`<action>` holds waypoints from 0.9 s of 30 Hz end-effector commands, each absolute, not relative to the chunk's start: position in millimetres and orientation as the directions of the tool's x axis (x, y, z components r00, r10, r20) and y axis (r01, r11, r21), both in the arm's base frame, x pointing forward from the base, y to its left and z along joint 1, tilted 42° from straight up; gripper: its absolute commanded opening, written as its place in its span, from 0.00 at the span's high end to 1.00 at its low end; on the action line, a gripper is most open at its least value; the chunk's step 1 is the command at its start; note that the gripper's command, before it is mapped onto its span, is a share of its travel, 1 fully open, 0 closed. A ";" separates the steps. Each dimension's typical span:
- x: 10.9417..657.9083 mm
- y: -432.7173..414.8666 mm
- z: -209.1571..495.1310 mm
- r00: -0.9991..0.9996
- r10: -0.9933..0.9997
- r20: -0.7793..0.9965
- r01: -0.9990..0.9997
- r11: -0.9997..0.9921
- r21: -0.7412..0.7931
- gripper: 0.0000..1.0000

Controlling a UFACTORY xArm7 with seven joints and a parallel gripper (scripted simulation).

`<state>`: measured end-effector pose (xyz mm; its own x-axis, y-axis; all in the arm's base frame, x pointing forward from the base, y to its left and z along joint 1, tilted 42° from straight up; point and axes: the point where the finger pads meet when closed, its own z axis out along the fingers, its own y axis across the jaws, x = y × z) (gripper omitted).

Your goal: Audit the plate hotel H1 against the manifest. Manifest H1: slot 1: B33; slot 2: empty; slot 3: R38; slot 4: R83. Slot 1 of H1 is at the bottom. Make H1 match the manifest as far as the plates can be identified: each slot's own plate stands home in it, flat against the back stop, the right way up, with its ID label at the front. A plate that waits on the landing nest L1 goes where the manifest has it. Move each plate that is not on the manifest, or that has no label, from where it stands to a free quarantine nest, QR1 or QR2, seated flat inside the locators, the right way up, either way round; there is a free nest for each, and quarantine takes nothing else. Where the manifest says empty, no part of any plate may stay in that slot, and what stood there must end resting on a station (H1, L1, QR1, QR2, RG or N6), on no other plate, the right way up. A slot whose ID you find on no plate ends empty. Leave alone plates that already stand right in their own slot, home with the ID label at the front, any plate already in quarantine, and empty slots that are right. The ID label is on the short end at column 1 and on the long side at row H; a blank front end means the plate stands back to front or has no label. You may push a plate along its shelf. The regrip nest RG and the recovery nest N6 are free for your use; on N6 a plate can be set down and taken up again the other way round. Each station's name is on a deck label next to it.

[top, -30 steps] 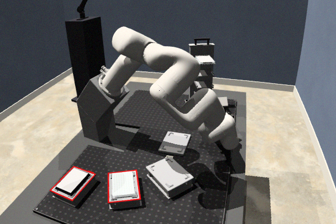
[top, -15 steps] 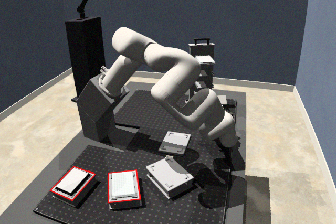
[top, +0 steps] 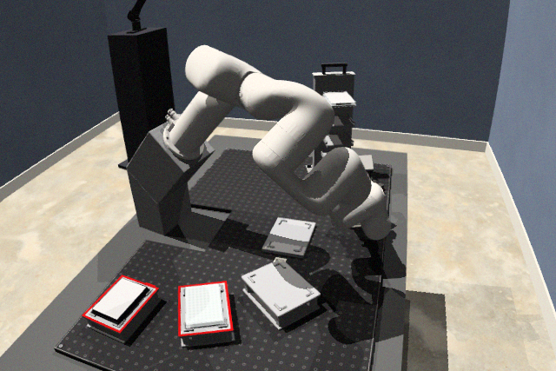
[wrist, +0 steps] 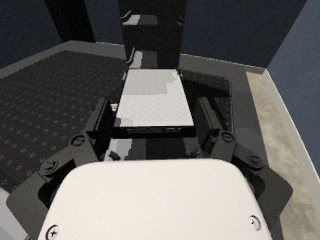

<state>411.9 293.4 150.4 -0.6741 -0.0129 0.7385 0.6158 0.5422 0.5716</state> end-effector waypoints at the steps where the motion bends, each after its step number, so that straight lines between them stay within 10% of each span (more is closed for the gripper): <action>1: 409.4 298.4 149.6 -0.675 -0.015 0.737 0.614 0.543 0.573 1.00; 27: 396.2 325.3 138.2 -0.675 -0.015 0.737 0.614 0.543 0.573 1.00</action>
